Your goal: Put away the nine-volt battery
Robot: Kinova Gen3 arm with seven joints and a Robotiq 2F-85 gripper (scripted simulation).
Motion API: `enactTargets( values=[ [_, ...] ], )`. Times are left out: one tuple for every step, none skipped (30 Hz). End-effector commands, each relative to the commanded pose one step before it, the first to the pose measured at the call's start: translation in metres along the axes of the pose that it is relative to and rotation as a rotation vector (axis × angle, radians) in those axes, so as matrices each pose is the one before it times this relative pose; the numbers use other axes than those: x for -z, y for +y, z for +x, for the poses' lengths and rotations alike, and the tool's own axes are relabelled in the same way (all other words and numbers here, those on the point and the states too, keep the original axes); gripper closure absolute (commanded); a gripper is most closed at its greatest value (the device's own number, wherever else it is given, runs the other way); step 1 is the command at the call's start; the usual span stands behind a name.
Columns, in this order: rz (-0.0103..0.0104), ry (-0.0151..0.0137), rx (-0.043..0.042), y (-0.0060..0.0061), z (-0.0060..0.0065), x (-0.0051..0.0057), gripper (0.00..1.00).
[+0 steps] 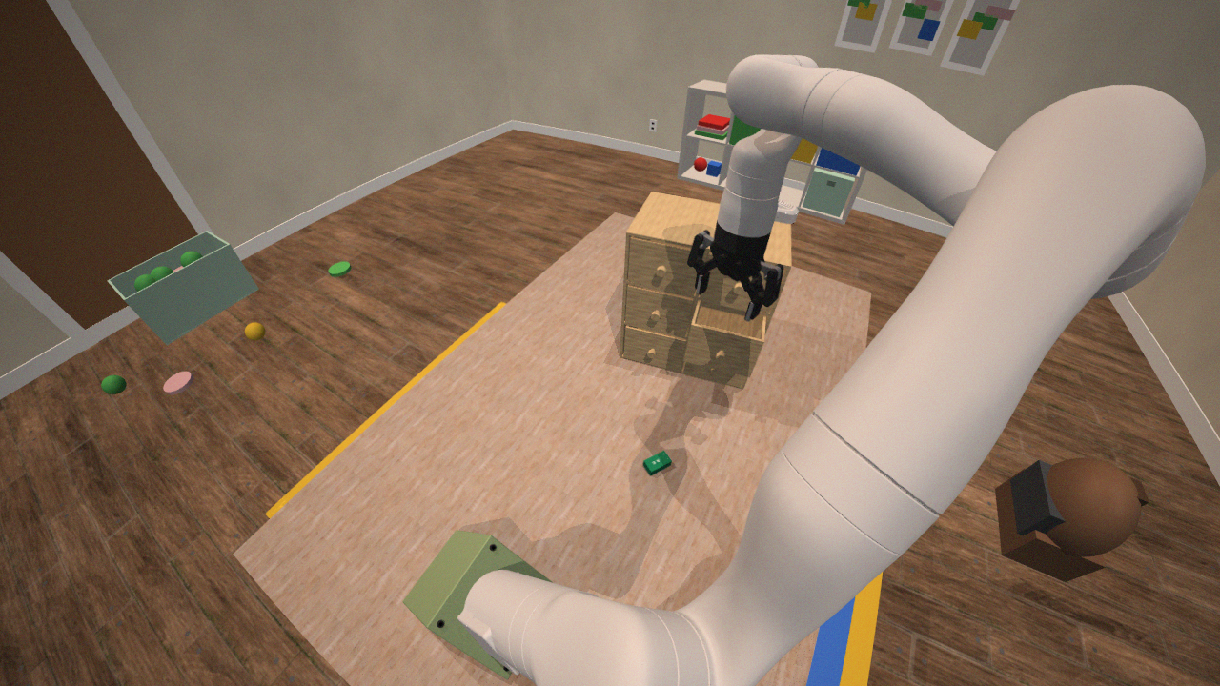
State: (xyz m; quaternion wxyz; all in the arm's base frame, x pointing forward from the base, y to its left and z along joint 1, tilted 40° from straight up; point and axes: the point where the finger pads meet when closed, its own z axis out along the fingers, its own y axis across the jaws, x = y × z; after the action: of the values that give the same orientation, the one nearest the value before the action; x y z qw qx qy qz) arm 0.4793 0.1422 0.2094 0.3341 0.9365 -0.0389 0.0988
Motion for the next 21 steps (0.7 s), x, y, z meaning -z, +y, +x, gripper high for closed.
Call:
enactTargets(
  values=[
    [0.00907, 0.0083, -0.02653, -0.00188, 0.0019, 0.00284, 0.0],
    [-0.00006, 0.0, -0.00424, 0.00007, -0.00013, 0.00016, 0.0],
    [-0.00006, 0.0, -0.00443, 0.00007, -0.00014, 0.00017, 0.0],
    [-0.00006, 0.0, -0.00462, 0.00008, -0.00014, 0.00017, 0.0],
    [-0.00006, 0.0, -0.00481, 0.00008, -0.00015, 0.00018, 0.0],
    [-0.00007, 0.0, -0.005, 0.00009, -0.00016, 0.00019, 0.0],
    [-0.00007, 0.0, -0.00519, 0.00009, -0.00016, 0.0002, 0.0],
    [0.0, 0.0, 0.0, 0.0, 0.0, 0.0, 0.0],
    [0.0, 0.0, 0.0, 0.0, 0.0, 0.0, 0.0],
    [-0.00007, 0.0, -0.00539, 0.0001, -0.00017, 0.0002, 0.0],
    [-0.00007, 0.0, -0.00558, 0.0001, -0.00017, 0.00021, 0.0],
    [-0.00008, 0.0, -0.00578, 0.0001, -0.00018, 0.00022, 0.0],
    [-0.00008, 0.0, -0.00599, 0.00011, -0.00018, 0.00023, 0.0],
    [-0.00008, 0.0, -0.00619, 0.00011, -0.00019, 0.00023, 0.0],
    [-0.00009, 0.0, -0.00639, 0.00012, -0.00019, 0.00024, 0.0],
    [-0.00009, 0.0, -0.00659, 0.00012, -0.0002, 0.00025, 0.0],
    [-0.00009, 0.0, -0.00679, 0.00013, -0.00021, 0.00026, 0.0],
    [-0.00009, 0.0, -0.007, 0.00013, -0.00021, 0.00026, 0.0],
    [-0.00009, -0.00001, -0.0072, 0.00014, -0.00022, 0.00027, 0.0],
    [-0.0001, -0.00001, -0.00741, 0.00014, -0.00022, 0.00028, 0.0],
    [-0.0001, -0.00001, -0.00762, 0.00015, -0.00023, 0.00029, 0.0]
  ],
)
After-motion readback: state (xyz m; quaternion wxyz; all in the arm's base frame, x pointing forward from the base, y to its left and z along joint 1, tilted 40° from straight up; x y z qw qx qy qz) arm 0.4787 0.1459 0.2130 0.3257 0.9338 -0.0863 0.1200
